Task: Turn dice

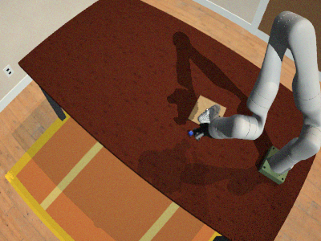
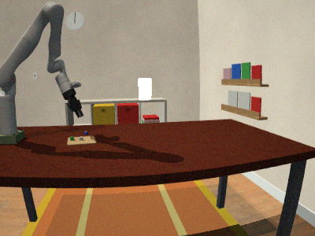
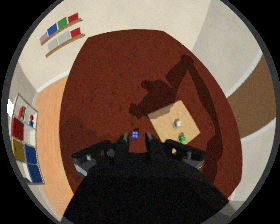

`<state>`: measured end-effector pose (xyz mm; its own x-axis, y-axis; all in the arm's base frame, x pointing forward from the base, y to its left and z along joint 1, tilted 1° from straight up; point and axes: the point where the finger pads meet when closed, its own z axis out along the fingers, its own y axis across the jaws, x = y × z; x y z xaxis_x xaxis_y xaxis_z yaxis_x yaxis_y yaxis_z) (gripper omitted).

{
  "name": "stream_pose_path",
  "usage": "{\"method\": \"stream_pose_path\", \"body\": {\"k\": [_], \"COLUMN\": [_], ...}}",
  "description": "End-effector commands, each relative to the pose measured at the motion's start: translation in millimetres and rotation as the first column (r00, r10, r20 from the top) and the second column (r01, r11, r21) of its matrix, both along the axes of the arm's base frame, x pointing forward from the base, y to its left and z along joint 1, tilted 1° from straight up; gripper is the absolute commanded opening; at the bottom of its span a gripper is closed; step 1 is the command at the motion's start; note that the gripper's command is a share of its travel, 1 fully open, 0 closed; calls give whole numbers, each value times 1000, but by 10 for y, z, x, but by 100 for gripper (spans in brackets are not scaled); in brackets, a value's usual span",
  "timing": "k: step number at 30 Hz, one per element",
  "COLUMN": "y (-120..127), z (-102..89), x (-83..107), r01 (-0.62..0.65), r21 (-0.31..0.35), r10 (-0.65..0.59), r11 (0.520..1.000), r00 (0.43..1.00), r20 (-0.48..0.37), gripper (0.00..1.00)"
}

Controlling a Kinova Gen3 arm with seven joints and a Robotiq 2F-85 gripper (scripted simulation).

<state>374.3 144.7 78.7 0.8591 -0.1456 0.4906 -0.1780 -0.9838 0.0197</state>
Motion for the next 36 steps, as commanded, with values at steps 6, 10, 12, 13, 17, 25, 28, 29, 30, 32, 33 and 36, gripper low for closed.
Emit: {"method": "stream_pose_path", "body": {"k": [6,10,12,13,17,25,28,29,30,32,33,36], "y": [-44,-42,-52,-52,-58,-39,-54,-57,-57,-59,-60,-58], "z": [107,130,134,134,143,180,193,198,198,204,209,227], "x": [135,172,183,183,196,234,266,275,275,281,287,300], "r01": [24,25,27,27,28,27,31,32,32,33,33,34], "r21": [25,34,34,34,38,61,61,62,62,63,65,72], "r10": [-22,-21,-23,-23,-22,-13,-15,-15,-15,-14,-13,-9], "r11": [999,999,999,999,999,998,998,998,998,997,997,997], "r00": [998,995,993,993,989,975,968,965,965,962,959,950], "r20": [-63,-99,-119,-119,-148,-222,-252,-262,-262,-272,-282,-311], "gripper": [31,31,31,31,31,31,31,31,31,31,31,31]}}
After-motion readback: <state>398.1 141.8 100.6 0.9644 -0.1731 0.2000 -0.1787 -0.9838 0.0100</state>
